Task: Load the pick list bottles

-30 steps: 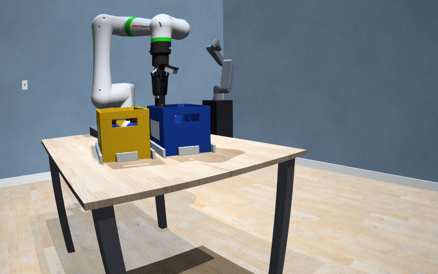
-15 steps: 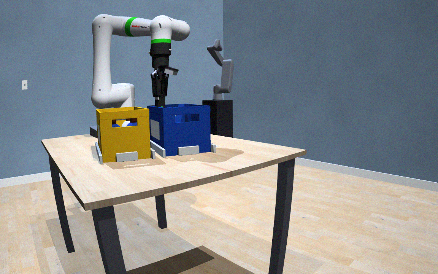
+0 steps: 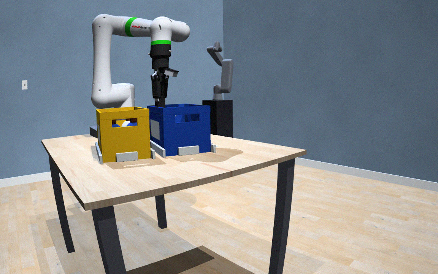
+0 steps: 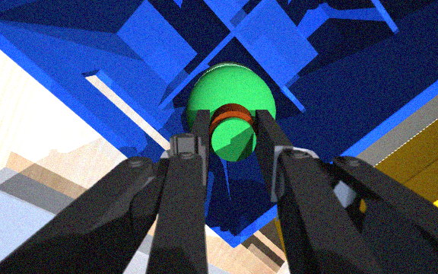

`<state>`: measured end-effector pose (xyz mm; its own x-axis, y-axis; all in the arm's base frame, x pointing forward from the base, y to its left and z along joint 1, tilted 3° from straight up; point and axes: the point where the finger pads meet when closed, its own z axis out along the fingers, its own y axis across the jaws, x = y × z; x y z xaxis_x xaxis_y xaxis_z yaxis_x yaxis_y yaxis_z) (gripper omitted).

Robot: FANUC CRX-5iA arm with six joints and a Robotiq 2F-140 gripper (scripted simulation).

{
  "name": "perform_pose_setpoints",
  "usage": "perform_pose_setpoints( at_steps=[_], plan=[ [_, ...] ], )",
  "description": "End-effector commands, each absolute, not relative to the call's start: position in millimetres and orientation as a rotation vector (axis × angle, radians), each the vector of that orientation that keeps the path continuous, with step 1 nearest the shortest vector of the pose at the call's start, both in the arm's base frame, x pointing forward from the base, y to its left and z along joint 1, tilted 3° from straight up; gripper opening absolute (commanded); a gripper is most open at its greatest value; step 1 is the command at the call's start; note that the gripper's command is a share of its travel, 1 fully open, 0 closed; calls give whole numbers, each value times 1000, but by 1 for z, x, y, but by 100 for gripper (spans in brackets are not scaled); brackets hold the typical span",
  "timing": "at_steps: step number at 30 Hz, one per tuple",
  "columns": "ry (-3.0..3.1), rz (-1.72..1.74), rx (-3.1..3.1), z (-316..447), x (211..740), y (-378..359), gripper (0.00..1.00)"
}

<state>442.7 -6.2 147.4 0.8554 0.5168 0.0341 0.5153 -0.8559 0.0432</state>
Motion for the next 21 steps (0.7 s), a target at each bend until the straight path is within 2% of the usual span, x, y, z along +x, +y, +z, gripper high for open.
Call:
perform_pose_setpoints(
  at_steps=[1,9,10,21],
  plan=[
    [833,72,2994,148,443,-6,10],
    [833,72,2994,148,443,-6,10],
    [833,72,2994,145,443,-6,44],
    [833,72,2994,145,444,-6,44]
  ],
)
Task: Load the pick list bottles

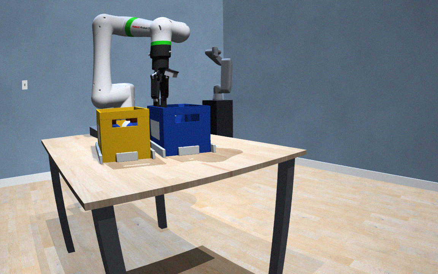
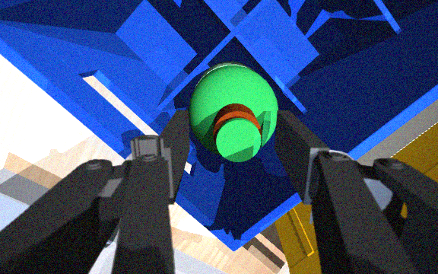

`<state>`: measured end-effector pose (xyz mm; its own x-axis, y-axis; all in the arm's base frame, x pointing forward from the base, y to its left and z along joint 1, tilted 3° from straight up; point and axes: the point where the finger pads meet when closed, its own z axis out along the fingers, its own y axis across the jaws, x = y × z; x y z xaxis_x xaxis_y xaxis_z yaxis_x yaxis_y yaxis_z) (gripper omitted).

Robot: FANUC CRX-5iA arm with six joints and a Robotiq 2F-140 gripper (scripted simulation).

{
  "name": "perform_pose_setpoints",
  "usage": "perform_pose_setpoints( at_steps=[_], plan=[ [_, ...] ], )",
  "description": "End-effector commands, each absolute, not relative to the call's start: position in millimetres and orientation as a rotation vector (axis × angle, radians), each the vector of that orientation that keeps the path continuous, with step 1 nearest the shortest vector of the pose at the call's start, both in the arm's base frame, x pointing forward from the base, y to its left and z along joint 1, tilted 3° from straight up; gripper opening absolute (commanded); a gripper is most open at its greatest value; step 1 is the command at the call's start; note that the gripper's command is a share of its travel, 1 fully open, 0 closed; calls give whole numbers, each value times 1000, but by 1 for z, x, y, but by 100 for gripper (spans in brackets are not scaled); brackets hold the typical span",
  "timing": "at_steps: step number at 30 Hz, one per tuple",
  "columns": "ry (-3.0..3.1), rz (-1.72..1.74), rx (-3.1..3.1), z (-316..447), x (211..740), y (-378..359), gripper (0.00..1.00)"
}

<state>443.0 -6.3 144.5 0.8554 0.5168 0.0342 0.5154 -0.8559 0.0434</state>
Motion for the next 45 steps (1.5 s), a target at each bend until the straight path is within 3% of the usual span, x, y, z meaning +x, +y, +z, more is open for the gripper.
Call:
perform_pose_setpoints(
  at_steps=[1,18,45],
  plan=[
    [833,72,2994,145,444,-6,44],
    [833,72,2994,145,444,-6,44],
    [833,72,2994,212,440,-5,44]
  ],
)
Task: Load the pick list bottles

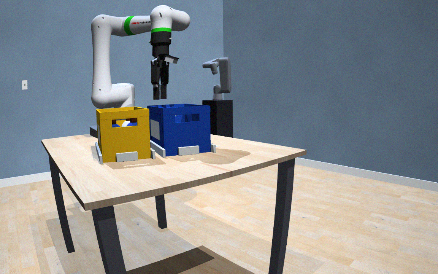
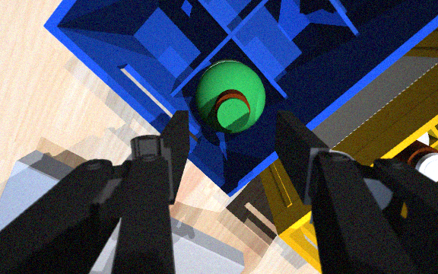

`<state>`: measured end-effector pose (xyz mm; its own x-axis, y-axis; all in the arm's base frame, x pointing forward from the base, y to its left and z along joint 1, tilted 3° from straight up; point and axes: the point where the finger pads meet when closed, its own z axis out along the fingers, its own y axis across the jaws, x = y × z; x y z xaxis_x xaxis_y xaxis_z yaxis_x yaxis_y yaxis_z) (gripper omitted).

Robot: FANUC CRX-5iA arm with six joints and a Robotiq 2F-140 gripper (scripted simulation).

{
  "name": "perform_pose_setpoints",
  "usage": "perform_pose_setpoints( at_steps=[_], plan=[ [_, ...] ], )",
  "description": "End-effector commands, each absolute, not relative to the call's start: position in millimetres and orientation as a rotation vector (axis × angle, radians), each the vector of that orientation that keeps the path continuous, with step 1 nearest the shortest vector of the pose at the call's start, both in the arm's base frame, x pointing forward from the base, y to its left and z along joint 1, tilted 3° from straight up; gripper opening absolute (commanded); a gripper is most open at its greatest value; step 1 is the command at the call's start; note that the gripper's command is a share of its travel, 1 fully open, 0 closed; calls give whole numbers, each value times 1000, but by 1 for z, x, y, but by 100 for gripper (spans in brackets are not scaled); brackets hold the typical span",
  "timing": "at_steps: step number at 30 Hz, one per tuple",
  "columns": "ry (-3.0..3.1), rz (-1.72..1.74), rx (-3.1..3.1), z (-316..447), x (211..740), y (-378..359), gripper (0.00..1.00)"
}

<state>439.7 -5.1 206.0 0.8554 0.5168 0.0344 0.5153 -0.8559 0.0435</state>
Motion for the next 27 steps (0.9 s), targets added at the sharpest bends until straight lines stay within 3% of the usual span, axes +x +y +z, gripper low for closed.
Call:
perform_pose_setpoints(
  at_steps=[1,27],
  plan=[
    [833,72,2994,215,440,-5,44],
    [833,72,2994,234,483,-67,44]
  ],
)
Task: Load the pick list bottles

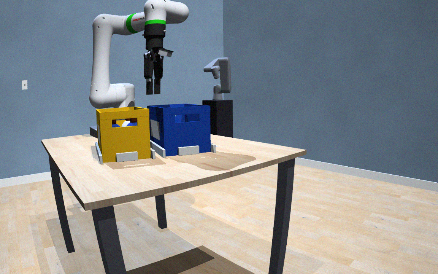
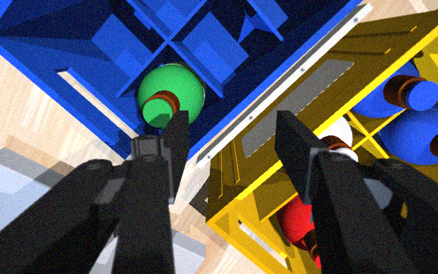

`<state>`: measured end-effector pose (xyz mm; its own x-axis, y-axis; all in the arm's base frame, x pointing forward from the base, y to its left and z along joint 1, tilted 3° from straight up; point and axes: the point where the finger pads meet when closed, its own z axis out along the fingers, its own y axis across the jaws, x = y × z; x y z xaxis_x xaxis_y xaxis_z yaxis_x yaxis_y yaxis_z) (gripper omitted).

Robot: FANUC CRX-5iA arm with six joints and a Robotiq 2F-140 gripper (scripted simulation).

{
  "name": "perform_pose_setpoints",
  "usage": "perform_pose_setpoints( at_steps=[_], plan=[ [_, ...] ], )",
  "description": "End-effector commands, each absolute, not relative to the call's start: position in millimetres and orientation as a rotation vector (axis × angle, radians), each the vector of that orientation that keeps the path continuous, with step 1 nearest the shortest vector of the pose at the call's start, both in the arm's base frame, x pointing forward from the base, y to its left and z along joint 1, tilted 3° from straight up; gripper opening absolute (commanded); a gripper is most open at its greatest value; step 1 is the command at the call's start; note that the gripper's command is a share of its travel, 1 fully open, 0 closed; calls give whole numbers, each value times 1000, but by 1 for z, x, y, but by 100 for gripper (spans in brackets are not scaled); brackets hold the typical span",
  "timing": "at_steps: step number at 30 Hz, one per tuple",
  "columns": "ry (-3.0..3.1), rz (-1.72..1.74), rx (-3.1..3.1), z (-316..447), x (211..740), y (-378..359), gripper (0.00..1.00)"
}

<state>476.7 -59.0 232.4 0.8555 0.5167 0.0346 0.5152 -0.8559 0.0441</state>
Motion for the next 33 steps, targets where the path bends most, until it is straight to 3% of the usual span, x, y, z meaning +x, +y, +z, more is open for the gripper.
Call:
perform_pose_setpoints(
  at_steps=[1,33],
  plan=[
    [833,72,2994,234,486,-71,44],
    [833,72,2993,241,566,-186,44]
  ],
)
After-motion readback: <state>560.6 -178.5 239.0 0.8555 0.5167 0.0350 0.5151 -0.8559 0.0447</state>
